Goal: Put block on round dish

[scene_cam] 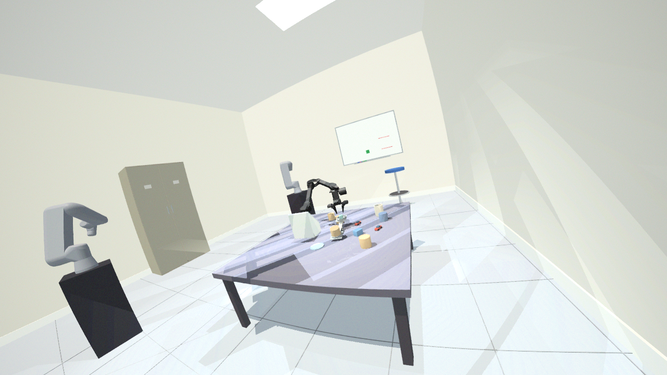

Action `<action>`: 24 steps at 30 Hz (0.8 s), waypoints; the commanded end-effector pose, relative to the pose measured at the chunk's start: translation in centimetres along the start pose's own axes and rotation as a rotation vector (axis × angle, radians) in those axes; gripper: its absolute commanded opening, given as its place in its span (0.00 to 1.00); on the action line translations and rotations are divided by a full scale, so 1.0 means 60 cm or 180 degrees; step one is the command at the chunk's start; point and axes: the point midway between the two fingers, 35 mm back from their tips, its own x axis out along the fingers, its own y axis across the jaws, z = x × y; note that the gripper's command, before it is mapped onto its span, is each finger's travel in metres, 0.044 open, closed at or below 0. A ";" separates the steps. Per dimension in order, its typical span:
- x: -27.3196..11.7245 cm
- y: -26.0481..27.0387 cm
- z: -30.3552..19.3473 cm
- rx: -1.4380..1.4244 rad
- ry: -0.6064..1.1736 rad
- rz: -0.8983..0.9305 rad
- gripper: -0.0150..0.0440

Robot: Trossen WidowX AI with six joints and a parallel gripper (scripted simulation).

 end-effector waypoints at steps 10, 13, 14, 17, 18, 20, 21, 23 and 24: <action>-0.042 0.028 0.114 -0.0131 0.0152 -0.0087 0.69; -0.036 0.028 0.113 -0.0131 0.0152 -0.0086 0.69; -0.029 0.028 0.113 -0.0131 0.0152 -0.0086 0.69; -0.017 0.027 0.112 -0.0131 0.0153 -0.0086 0.69; -0.017 0.027 0.112 -0.0131 0.0153 -0.0086 0.69; -0.017 0.027 0.112 -0.0131 0.0153 -0.0086 0.69; -0.015 0.027 0.112 -0.0131 0.0153 -0.0086 0.69; -0.010 0.027 0.112 -0.0131 0.0153 -0.0086 0.69; -0.008 0.027 0.112 -0.0131 0.0152 -0.0086 0.69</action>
